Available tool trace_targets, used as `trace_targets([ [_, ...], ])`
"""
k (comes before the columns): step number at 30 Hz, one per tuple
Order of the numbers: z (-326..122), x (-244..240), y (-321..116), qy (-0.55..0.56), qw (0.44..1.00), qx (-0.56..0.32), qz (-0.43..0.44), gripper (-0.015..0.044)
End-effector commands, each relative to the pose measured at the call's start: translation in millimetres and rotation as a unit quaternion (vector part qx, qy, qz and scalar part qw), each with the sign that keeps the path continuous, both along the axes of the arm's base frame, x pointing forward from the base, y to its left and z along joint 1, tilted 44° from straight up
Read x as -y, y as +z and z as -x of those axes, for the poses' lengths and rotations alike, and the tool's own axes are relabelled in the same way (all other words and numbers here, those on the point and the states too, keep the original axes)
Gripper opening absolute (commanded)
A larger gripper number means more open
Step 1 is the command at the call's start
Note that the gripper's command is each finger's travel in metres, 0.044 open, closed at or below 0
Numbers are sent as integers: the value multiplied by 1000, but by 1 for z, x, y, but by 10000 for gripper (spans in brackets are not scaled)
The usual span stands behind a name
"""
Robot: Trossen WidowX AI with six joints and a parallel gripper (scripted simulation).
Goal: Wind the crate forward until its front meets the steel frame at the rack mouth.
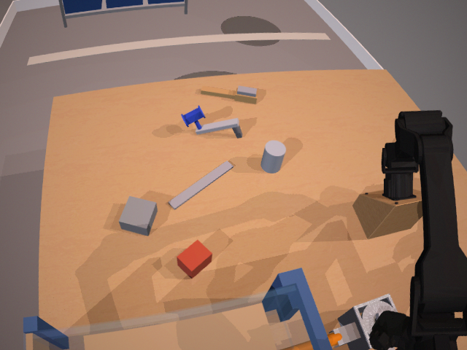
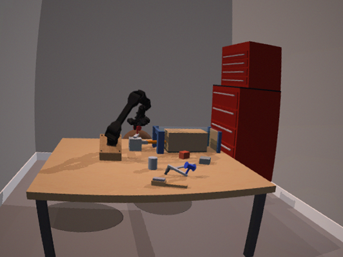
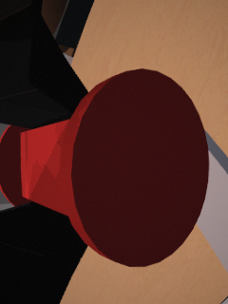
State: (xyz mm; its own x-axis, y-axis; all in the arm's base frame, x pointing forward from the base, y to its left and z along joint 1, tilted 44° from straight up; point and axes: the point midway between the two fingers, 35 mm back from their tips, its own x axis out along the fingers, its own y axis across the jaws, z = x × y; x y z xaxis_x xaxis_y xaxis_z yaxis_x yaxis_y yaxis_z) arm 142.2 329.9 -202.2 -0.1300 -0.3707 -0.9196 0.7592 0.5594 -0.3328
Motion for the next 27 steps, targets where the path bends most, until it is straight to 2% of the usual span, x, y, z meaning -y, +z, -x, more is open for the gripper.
trace_targets([
  [1, 22, 3, 0, 2, 1000, -19, 7, 0],
  [27, 47, 10, 2, 2, 1000, -20, 7, 0],
])
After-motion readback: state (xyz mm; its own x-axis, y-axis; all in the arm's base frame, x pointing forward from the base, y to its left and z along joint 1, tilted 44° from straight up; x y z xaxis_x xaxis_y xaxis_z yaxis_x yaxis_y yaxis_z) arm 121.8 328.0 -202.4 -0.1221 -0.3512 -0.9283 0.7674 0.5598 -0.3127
